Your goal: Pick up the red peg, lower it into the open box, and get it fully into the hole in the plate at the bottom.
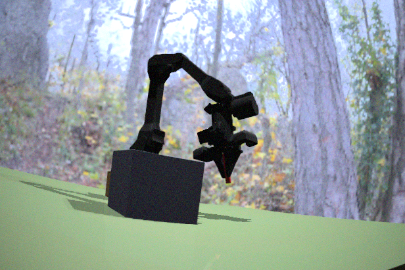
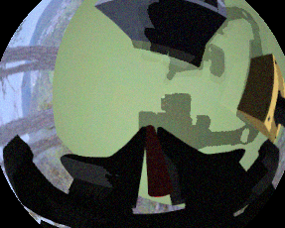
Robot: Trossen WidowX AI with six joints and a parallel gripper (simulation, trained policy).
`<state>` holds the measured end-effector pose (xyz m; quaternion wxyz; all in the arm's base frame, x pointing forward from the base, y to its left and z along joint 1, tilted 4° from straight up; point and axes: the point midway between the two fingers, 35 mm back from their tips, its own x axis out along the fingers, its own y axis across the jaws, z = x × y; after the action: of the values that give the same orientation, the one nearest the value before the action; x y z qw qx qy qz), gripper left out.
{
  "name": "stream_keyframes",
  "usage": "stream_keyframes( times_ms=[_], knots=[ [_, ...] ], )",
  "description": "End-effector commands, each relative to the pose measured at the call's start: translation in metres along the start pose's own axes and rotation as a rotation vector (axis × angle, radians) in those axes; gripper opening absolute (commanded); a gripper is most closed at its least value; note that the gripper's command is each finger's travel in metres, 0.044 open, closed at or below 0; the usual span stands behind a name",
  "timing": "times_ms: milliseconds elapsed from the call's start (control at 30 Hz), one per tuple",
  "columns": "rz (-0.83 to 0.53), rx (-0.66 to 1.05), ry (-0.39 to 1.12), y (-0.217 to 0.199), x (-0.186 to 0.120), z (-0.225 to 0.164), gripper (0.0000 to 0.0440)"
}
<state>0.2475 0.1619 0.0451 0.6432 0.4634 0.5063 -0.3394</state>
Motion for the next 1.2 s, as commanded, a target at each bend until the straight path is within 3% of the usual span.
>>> stream_keyframes(
  times_ms=[0,533,1167],
  knots=[
    [0.044,0.000,-0.017,0.017,-0.015,0.013,0.0000],
    [0.034,0.017,-0.099,0.037,-0.052,0.079,0.0000],
    [-0.068,0.074,-0.155,0.019,-0.058,0.151,0.0000]
  ],
)
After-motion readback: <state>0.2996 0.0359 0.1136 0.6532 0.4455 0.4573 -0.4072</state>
